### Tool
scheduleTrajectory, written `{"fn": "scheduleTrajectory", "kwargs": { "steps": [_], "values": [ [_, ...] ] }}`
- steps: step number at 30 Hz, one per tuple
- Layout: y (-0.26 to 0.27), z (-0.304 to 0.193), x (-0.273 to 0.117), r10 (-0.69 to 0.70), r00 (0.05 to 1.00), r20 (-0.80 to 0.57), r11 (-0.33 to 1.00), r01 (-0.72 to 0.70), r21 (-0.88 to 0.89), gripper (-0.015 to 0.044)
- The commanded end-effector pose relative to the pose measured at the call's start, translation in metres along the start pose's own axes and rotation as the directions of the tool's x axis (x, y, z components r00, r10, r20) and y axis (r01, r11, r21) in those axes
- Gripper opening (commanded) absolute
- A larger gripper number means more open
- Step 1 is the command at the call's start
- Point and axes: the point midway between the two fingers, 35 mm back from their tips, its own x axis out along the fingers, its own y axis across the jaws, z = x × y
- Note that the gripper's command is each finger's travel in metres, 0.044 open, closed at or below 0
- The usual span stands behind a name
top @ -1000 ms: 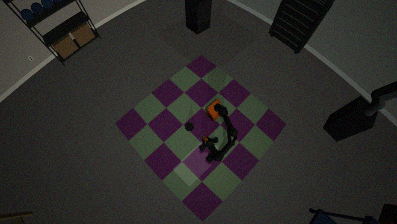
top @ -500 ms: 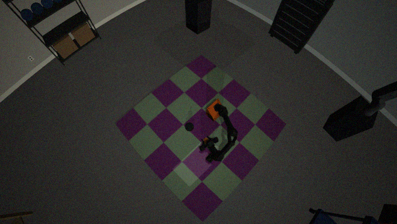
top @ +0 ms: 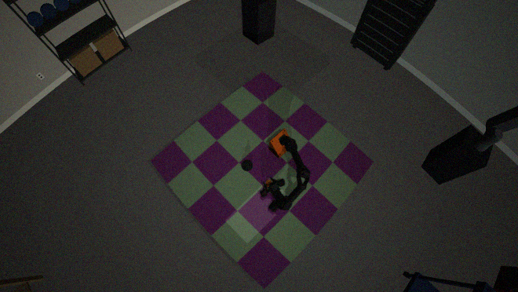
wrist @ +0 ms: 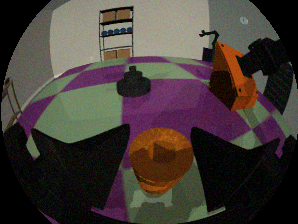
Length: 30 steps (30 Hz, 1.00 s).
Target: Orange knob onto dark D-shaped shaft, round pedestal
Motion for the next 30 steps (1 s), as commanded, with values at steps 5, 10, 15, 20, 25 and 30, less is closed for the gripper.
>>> {"fn": "scheduleTrajectory", "kwargs": {
  "steps": [5, 10, 15, 20, 25, 30],
  "values": [
    [0.000, 0.000, 0.000, 0.000, 1.000, 0.001, 1.000, 0.000, 0.000, 0.0440],
    [0.000, 0.000, 0.000, 0.000, 1.000, 0.001, 1.000, 0.000, 0.000, 0.0440],
    [0.001, 0.010, -0.004, 0.009, 1.000, -0.006, 1.000, -0.009, -0.002, 0.0440],
    [-0.002, 0.074, -0.025, 0.073, 0.997, -0.034, 0.997, -0.073, -0.005, 0.0440],
    [-0.003, 0.077, -0.026, 0.076, 0.997, -0.035, 0.997, -0.076, -0.005, 0.0440],
    [-0.009, 0.077, -0.010, -0.074, 0.934, -0.349, 0.997, 0.071, -0.022, 0.0440]
  ]
}}
